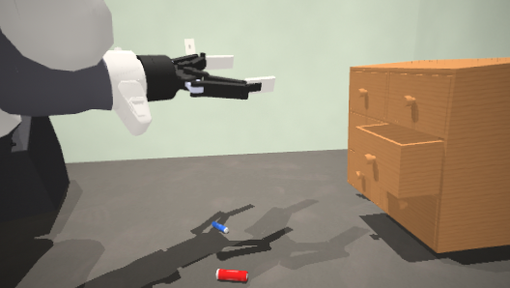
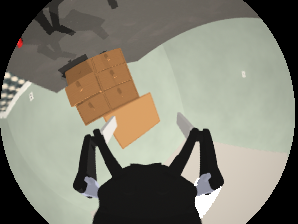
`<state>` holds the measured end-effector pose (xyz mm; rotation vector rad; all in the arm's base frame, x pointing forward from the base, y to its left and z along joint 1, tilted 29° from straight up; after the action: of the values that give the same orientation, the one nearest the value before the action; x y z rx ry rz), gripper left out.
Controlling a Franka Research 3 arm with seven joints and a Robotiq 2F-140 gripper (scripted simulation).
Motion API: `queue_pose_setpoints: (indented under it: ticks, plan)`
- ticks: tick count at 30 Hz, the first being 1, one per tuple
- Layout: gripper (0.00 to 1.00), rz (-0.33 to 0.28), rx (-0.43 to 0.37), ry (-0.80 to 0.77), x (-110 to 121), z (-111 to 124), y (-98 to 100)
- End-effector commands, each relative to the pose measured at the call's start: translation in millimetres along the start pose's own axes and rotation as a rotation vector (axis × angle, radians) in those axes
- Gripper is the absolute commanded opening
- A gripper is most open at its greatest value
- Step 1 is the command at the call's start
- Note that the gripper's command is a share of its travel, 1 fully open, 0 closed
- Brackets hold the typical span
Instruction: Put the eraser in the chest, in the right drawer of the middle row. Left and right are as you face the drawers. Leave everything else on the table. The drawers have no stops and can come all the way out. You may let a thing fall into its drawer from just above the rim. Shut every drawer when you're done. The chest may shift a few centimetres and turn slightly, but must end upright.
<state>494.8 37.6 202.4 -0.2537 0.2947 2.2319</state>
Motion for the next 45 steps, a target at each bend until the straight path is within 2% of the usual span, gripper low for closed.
queue_pose_setpoints:
  ticks: [1, 9, 11, 26, 28, 43, 45]
  plan:
    - [1.00, 0.055, 0.005, -0.100, 8, 2, -3.3]
    - [1.00, 0.141, 0.019, -0.154, 24, 6, -7.3]
    - [1.00, 0.141, 0.019, -0.154, 24, 6, -7.3]
    - [1.00, 0.308, 0.077, -0.256, 53, 10, -10.6]
    - [1.00, 0.308, 0.077, -0.256, 53, 10, -10.6]
    - [1.00, 0.472, 0.183, -0.352, 80, 11, -7.8]
    - [1.00, 0.472, 0.183, -0.352, 80, 11, -7.8]
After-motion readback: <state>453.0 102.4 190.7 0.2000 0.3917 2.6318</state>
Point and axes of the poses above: the point where the finger pads meet when closed, its own y axis back along the fingers, its own x axis across the jaws, z = x × y, the point moved 6 cm from there along y, back along the fingers, and after that the axes turned 5 degrees about y, right-handed, at the moved point
